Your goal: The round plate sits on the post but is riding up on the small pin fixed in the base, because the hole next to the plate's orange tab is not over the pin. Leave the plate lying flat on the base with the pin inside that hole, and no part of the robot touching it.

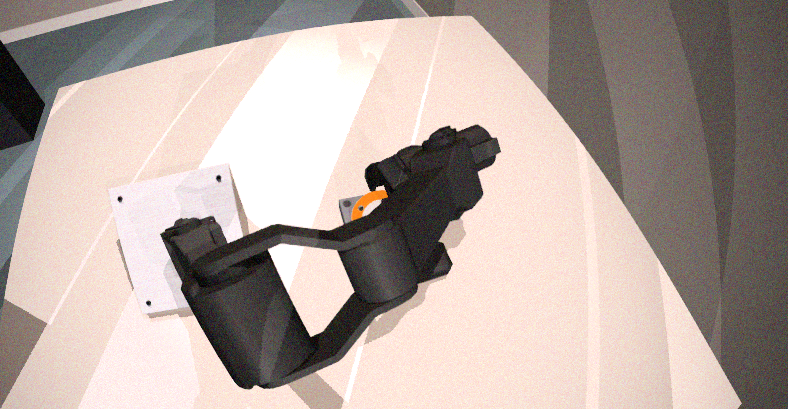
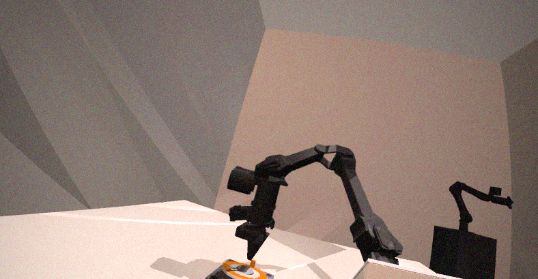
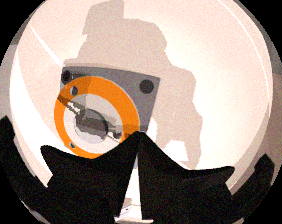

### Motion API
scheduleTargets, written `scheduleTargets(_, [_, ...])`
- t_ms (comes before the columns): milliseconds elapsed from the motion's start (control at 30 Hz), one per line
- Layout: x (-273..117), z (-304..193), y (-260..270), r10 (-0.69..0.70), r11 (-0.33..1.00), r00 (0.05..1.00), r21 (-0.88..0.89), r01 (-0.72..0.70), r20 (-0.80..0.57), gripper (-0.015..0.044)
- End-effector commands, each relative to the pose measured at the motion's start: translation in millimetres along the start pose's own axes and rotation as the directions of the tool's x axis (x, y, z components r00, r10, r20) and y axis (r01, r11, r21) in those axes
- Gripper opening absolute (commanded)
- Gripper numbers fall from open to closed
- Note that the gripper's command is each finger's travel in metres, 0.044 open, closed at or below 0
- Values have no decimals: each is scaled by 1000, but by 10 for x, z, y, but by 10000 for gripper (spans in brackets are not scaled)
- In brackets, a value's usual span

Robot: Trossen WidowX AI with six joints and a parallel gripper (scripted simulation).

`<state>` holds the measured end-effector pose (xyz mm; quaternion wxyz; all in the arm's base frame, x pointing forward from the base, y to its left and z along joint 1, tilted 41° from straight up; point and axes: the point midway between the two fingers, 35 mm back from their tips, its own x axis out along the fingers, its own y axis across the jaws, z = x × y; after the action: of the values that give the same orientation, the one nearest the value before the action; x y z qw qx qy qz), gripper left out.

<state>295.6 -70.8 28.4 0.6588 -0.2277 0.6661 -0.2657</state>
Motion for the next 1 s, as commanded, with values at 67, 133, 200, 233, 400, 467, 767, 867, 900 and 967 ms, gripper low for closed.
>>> scheduleTargets(67, [29,-77,11,-4,1000,1000,-12,3,-18,0])
scheduleTargets(133, [29,-83,13,-4,1000,1000,-12,3,-18,0])
scheduleTargets(200, [29,-86,13,-4,1000,1000,-12,3,-18,0])
scheduleTargets(233, [29,-88,13,-4,1000,1000,-12,3,-18,0])
scheduleTargets(400, [28,-105,15,-4,1000,1000,-12,3,-18,0])
scheduleTargets(467, [28,-114,16,-4,1000,1000,-12,3,-18,0])
scheduleTargets(767, [25,-163,24,-4,1000,1000,-13,3,-19,0])
scheduleTargets(867, [25,-184,29,-4,1000,1000,-13,3,-19,0])
scheduleTargets(900, [24,-191,31,-4,1000,1000,-13,3,-19,0])
scheduleTargets(967, [22,-204,35,-4,1000,1000,-13,3,-19,0])
